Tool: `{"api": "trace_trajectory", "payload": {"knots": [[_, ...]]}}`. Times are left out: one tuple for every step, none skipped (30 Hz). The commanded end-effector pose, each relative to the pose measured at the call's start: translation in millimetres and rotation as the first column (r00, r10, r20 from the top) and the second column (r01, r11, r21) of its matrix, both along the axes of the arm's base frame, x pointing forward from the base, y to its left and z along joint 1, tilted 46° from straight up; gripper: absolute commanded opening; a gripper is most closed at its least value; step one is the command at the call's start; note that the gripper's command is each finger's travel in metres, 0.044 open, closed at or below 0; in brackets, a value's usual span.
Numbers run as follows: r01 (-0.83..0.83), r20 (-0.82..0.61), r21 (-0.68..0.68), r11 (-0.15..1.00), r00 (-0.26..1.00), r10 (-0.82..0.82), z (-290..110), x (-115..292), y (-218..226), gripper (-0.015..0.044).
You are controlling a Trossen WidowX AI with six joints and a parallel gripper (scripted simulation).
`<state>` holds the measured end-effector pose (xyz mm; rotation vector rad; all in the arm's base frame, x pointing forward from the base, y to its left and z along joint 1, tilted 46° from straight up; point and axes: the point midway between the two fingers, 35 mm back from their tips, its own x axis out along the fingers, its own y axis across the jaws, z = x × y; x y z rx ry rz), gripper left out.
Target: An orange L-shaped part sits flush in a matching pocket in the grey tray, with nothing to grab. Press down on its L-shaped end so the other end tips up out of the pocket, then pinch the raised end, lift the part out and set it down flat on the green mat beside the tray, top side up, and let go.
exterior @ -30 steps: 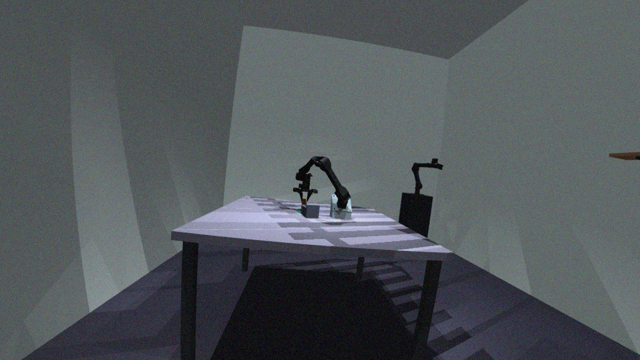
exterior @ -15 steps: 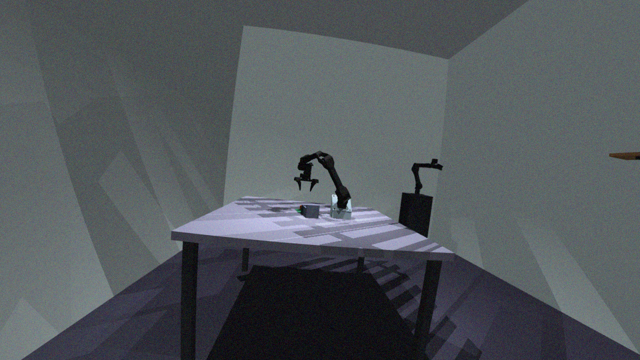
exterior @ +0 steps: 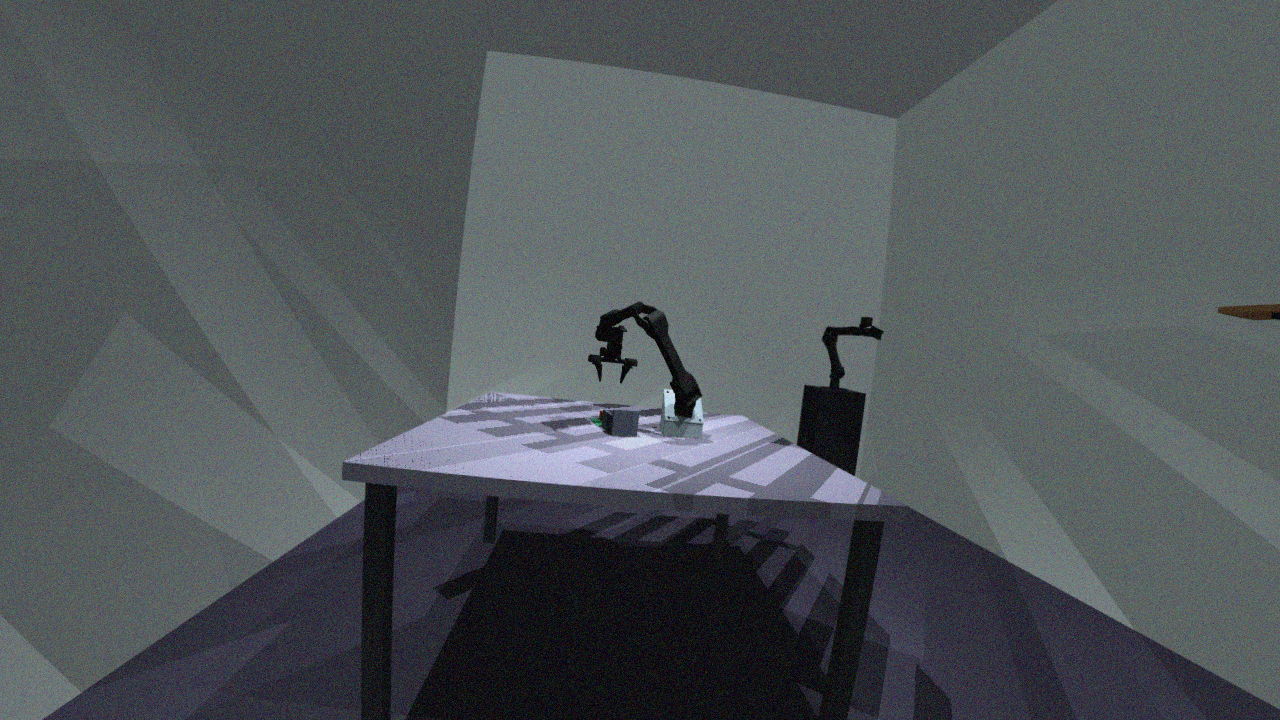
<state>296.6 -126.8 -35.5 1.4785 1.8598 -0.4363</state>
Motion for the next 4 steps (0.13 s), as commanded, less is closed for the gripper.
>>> {"api": "trace_trajectory", "payload": {"knots": [[0.004,-0.002,0.0,1.0,1.0,-0.004,-0.6,-0.3,-0.5,0.04],[0.004,-0.002,0.0,1.0,1.0,-0.004,-0.6,-0.3,-0.5,0.04],[0.004,-0.002,0.0,1.0,1.0,-0.004,-0.6,-0.3,-0.5,0.04],[0.004,-0.002,0.0,1.0,1.0,-0.004,-0.6,-0.3,-0.5,0.04]]}}
